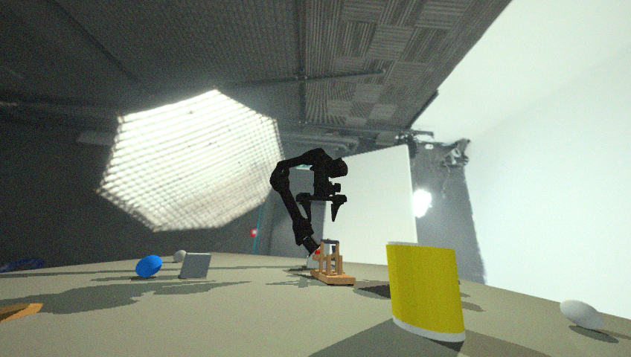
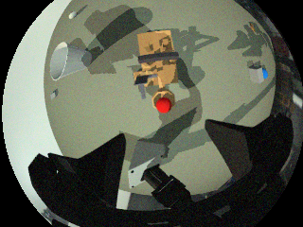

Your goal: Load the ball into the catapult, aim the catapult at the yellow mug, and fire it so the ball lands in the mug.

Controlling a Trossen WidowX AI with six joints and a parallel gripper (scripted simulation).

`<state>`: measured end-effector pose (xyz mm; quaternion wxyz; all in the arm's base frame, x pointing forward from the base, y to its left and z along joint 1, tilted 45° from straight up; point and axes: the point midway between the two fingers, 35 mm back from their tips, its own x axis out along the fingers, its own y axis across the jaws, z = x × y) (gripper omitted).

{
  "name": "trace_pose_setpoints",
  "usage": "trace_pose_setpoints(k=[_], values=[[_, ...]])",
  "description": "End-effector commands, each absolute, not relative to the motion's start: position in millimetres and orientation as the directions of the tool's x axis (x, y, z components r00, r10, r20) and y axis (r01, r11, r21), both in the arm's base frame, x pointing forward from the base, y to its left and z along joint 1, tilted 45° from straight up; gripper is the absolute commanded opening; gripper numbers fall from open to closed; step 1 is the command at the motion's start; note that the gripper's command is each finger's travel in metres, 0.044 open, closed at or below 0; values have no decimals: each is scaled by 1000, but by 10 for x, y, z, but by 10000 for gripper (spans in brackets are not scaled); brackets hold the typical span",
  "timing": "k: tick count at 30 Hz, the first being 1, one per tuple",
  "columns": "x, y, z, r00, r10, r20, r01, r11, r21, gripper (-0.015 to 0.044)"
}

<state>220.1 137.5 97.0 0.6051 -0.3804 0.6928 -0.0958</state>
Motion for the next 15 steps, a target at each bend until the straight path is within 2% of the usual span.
trace_pose_setpoints(k=[1, 8, 15], values=[[2371, 1428, 869, 34, -636, -771, -421, 691, -588, 440], [3104, 1955, 809, 216, -514, -830, -481, 684, -548, 440], [3816, 2457, 832, 408, -398, -822, -514, 643, -567, 440]])
